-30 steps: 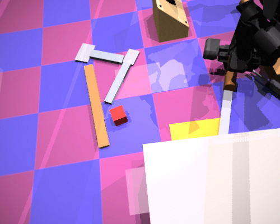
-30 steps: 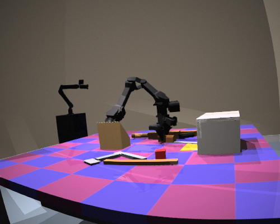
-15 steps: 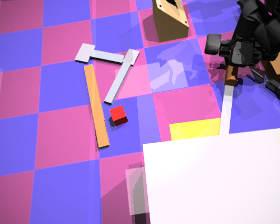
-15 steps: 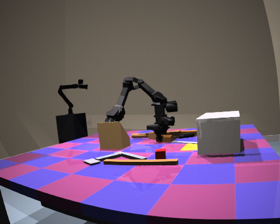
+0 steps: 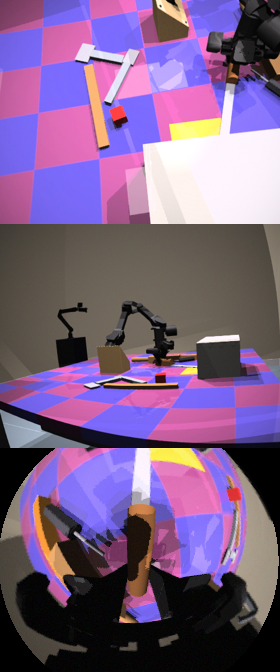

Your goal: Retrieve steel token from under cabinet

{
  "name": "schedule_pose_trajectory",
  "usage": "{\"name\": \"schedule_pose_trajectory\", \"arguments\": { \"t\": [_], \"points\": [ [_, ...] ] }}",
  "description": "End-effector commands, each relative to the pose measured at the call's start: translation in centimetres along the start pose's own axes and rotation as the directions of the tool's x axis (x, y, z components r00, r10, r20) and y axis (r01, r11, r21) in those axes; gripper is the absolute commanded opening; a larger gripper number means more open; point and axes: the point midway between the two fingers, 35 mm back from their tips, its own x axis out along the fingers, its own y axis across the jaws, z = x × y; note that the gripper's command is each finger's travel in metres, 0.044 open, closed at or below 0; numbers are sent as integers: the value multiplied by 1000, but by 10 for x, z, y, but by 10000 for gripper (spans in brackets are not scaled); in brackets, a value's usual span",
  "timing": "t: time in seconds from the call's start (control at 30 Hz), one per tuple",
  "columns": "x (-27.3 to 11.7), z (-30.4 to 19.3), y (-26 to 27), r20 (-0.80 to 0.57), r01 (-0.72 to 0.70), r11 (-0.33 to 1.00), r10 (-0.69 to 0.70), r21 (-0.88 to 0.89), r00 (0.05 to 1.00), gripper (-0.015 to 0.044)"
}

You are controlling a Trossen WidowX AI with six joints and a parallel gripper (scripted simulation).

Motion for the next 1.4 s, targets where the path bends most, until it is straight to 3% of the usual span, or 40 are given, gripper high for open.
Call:
{"name": "schedule_pose_trajectory", "arguments": {
  "t": [0.0,0.23,0.47,0.63,0.73,1.27,1.37],
  "points": [
    [-2,-5,7,-2,-3,1000,3,-1,1000,0],
    [-3,-9,12,-4,-3,1000,3,2,1000,0],
    [-1,-7,8,-4,3,1000,-3,7,1000,184],
    [-1,-7,8,-4,2,1000,-2,6,1000,200],
    [-1,-7,8,-4,-3,1000,3,6,1000,270],
    [3,-10,8,-4,-3,1000,3,7,1000,270],
    [0,-7,9,0,-3,1000,3,3,1000,191]
  ]
}}
